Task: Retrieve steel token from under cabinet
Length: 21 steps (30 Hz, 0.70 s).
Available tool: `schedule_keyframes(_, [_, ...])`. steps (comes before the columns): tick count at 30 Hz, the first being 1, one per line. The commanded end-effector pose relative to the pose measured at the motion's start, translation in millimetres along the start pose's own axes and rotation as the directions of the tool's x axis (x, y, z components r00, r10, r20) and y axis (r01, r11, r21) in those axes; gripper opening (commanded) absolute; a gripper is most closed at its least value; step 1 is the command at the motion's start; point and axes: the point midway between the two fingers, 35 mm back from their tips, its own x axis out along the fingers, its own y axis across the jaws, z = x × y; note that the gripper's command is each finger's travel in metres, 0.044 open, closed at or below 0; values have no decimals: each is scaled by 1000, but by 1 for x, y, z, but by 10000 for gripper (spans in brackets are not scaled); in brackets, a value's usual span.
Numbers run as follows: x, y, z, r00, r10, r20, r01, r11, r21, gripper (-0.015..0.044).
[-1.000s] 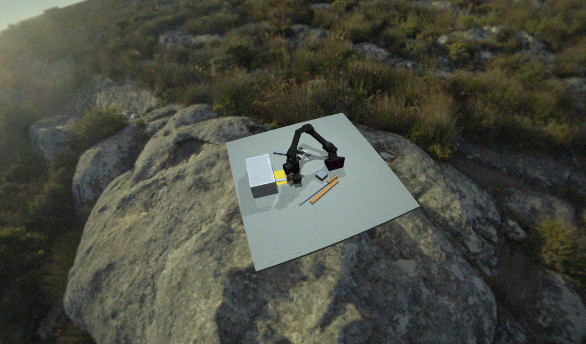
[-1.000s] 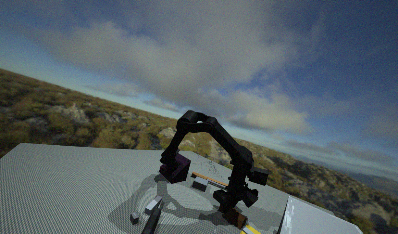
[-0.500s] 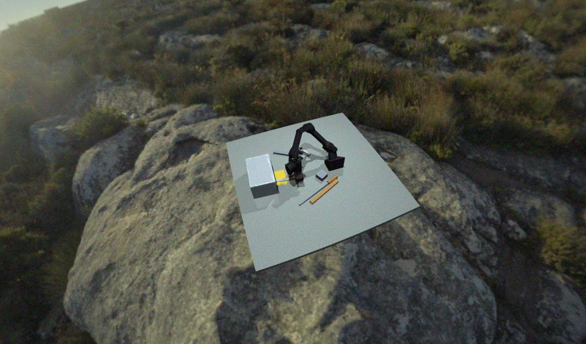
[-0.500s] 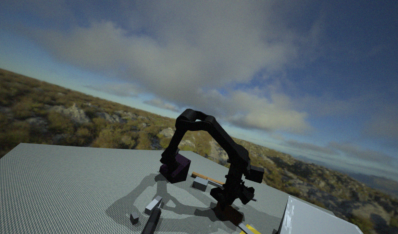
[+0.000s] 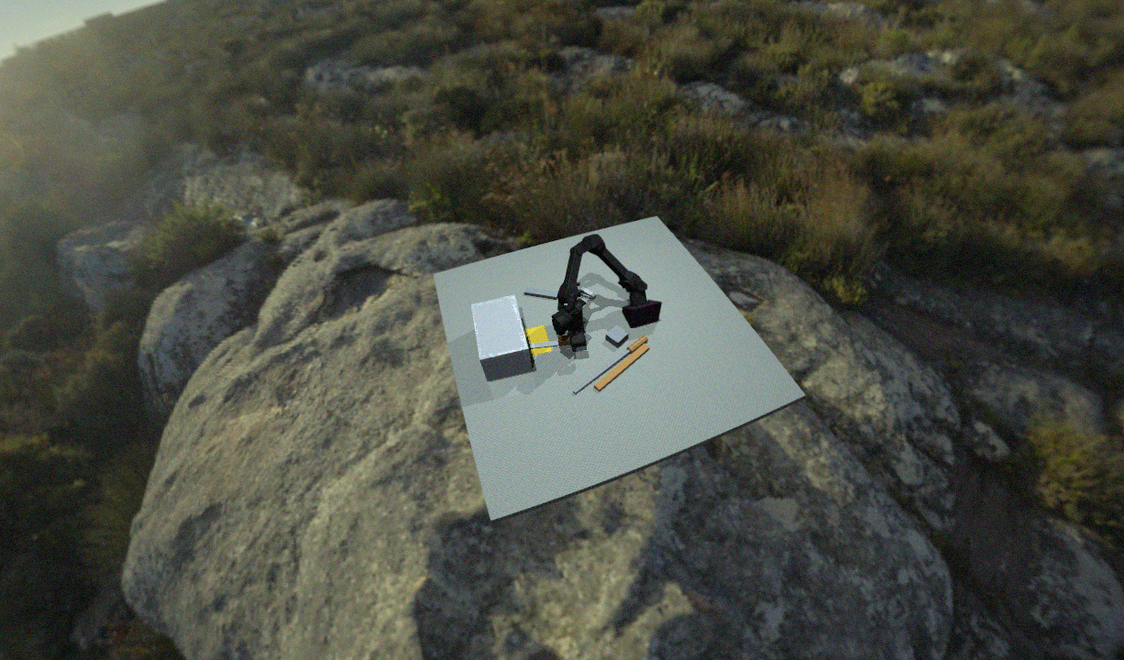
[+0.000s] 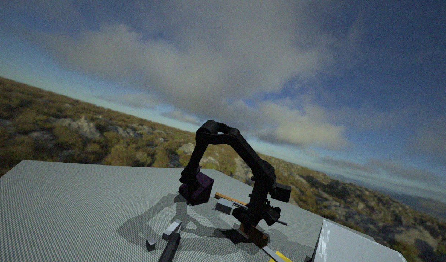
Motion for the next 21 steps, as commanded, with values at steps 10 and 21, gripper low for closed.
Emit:
schedule_keyframes(10, [1,1,-20,1000,-2,-3,2,1000,-1,0])
schedule_keyframes(21, [1,1,-34,1000,-2,-4,2,1000,-1,0])
